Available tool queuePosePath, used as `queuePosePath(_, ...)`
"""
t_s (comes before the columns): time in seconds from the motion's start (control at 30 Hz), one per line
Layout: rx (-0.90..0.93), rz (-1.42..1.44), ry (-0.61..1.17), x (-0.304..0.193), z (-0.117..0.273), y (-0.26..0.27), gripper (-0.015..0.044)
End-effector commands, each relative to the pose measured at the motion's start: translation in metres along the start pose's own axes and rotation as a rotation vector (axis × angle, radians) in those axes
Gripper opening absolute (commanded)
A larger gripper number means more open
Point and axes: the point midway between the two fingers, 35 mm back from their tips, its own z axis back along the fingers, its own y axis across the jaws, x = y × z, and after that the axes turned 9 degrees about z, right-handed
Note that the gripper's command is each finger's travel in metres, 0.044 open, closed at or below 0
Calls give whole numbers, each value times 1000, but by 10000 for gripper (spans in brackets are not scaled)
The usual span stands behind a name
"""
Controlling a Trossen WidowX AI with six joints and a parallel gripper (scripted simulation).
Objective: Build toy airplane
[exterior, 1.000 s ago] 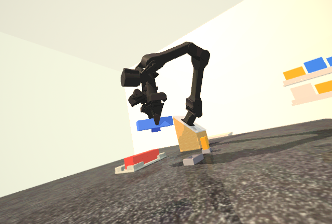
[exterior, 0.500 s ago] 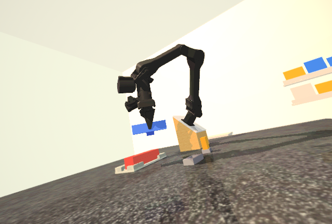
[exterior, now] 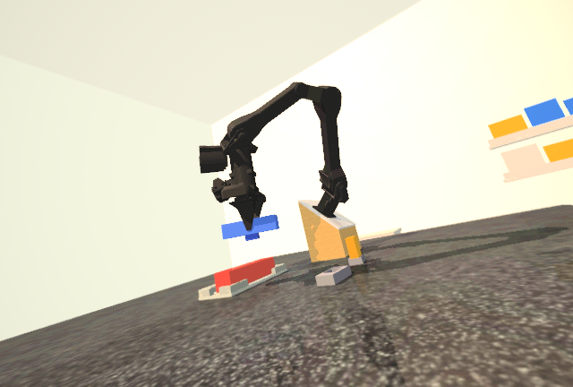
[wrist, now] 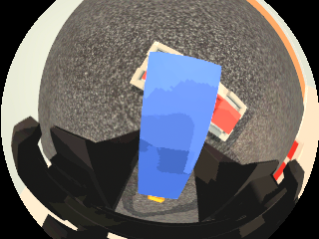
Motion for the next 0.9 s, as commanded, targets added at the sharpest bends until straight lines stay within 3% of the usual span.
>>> queuePosePath(0.0, -1, -82, 3, 5, -4, -15, 0)
queuePosePath(0.63, 8, -388, 23, 18, -20, -68, 0)
queuePosePath(0.87, 8, -388, 23, 18, -20, -68, 184)
